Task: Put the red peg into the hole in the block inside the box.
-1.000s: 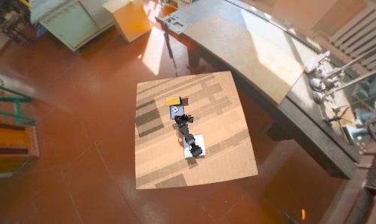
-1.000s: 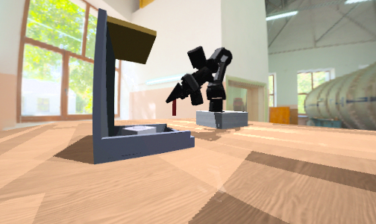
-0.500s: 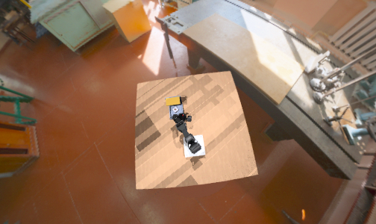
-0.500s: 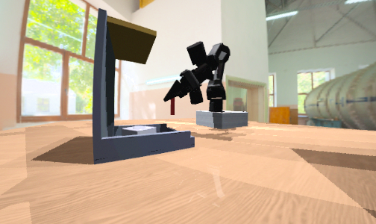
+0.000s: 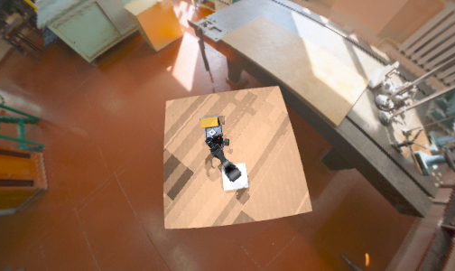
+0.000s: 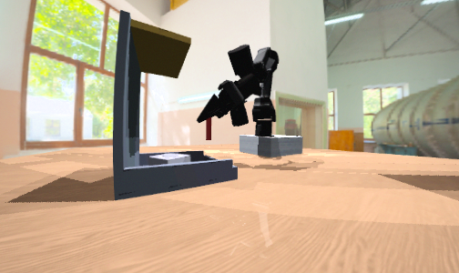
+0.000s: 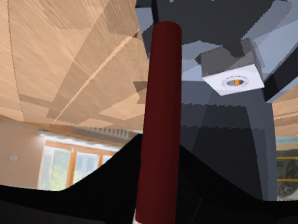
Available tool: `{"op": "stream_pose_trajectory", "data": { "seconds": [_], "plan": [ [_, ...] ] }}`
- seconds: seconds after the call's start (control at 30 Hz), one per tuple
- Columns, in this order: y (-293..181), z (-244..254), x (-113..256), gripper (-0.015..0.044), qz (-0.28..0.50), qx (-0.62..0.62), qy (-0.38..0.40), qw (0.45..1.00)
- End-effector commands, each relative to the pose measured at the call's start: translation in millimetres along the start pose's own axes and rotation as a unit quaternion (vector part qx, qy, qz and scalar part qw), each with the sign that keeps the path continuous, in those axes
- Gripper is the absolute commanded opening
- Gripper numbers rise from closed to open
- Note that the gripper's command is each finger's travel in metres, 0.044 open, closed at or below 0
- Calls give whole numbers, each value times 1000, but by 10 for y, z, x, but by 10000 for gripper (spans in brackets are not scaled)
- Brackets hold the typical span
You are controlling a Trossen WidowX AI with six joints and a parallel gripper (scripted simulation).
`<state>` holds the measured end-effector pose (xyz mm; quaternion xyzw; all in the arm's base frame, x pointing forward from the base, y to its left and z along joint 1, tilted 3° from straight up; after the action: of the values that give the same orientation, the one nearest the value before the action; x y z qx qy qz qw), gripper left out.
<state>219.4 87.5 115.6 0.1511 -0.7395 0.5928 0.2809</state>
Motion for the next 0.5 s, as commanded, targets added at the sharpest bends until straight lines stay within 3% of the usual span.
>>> {"op": "stream_pose_trajectory", "data": {
  "seconds": [0.0,0.47],
  "plan": [
    [-12,-87,-30,0,1,0,-1,1000],
    [-10,-308,-98,0,1,3,-7,1000]
  ]
}}
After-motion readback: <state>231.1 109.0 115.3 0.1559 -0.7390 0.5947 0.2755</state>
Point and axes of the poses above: the point midway between the two fingers, 35 mm back from their tips, its own x axis back along the fingers, its own z axis across the jaws, y = z × x, the point moved 7 cm from there along x, back along the fingers, and after that the axes turned 5 degrees about -x, right-handed, at the moved point
